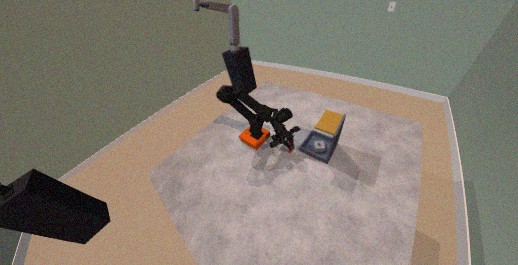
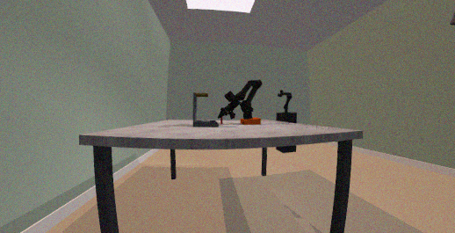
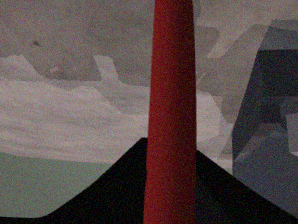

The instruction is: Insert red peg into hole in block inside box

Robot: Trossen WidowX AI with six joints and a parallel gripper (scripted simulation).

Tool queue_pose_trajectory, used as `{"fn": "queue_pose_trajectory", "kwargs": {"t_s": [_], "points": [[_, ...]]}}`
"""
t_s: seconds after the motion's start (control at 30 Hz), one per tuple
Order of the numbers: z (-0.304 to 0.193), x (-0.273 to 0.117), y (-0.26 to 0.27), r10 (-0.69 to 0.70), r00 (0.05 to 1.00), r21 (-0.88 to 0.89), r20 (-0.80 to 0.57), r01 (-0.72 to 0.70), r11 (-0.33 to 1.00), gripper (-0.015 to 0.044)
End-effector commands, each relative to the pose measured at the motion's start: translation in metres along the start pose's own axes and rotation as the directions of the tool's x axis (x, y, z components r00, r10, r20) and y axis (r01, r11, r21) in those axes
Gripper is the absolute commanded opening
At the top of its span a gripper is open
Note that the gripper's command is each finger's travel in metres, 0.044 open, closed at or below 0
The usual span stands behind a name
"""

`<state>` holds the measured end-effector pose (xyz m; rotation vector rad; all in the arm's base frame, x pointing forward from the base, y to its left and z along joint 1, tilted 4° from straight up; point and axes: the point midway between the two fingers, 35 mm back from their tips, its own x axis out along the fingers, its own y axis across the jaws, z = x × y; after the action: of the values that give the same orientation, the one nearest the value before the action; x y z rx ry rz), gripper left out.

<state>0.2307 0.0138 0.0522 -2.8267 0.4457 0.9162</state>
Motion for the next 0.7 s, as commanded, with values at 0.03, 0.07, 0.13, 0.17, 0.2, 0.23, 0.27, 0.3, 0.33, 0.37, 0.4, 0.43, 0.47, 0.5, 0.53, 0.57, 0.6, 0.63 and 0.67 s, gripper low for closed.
{"fn": "queue_pose_trajectory", "kwargs": {"t_s": [0.03, 0.07, 0.13, 0.17, 0.2, 0.23, 0.27, 0.3, 0.33, 0.37, 0.4, 0.43, 0.47, 0.5, 0.53, 0.57, 0.6, 0.63, 0.67], "points": [[-0.013, -0.006, -0.003, -0.011, 1.000, 0.010, -0.016, 0.011, 1.000, 0.0000], [-0.014, -0.007, -0.003, -0.011, 1.000, 0.010, -0.015, 0.011, 1.000, 0.0000], [-0.017, -0.010, -0.003, -0.011, 1.000, 0.010, -0.015, 0.011, 1.000, 0.0000], [-0.018, -0.011, -0.003, -0.011, 1.000, 0.009, -0.015, 0.011, 1.000, 0.0000], [-0.019, -0.012, -0.003, -0.011, 1.000, 0.009, -0.015, 0.011, 1.000, 0.0000], [-0.021, -0.013, -0.003, -0.011, 1.000, 0.009, -0.014, 0.011, 1.000, 0.0000], [-0.022, -0.014, -0.003, -0.011, 1.000, 0.009, -0.014, 0.011, 1.000, 0.0000], [-0.023, -0.016, -0.003, -0.011, 1.000, 0.008, -0.014, 0.011, 1.000, 0.0000], [-0.025, -0.017, -0.003, -0.011, 1.000, 0.008, -0.014, 0.011, 1.000, 0.0000], [-0.026, -0.018, -0.002, -0.011, 1.000, 0.008, -0.014, 0.011, 1.000, 0.0000], [-0.027, -0.019, -0.002, -0.011, 1.000, 0.007, -0.013, 0.011, 1.000, 0.0000], [-0.028, -0.021, -0.002, -0.011, 1.000, 0.007, -0.013, 0.011, 1.000, 0.0000], [-0.029, -0.022, -0.002, -0.011, 1.000, 0.007, -0.013, 0.011, 1.000, 0.0000], [-0.030, -0.023, -0.001, -0.011, 1.000, 0.007, -0.013, 0.011, 1.000, 0.0000], [-0.031, -0.024, -0.001, -0.011, 1.000, 0.006, -0.013, 0.011, 1.000, 0.0000], [-0.032, -0.026, -0.001, -0.011, 1.000, 0.006, -0.012, 0.011, 1.000, 0.0000], [-0.033, -0.027, 0.000, -0.011, 1.000, 0.006, -0.012, 0.011, 1.000, 0.0000], [-0.034, -0.028, 0.000, -0.011, 1.000, 0.006, -0.012, 0.011, 1.000, 0.0000], [-0.034, -0.029, 0.001, -0.011, 1.000, 0.006, -0.012, 0.011, 1.000, 0.0000]]}}
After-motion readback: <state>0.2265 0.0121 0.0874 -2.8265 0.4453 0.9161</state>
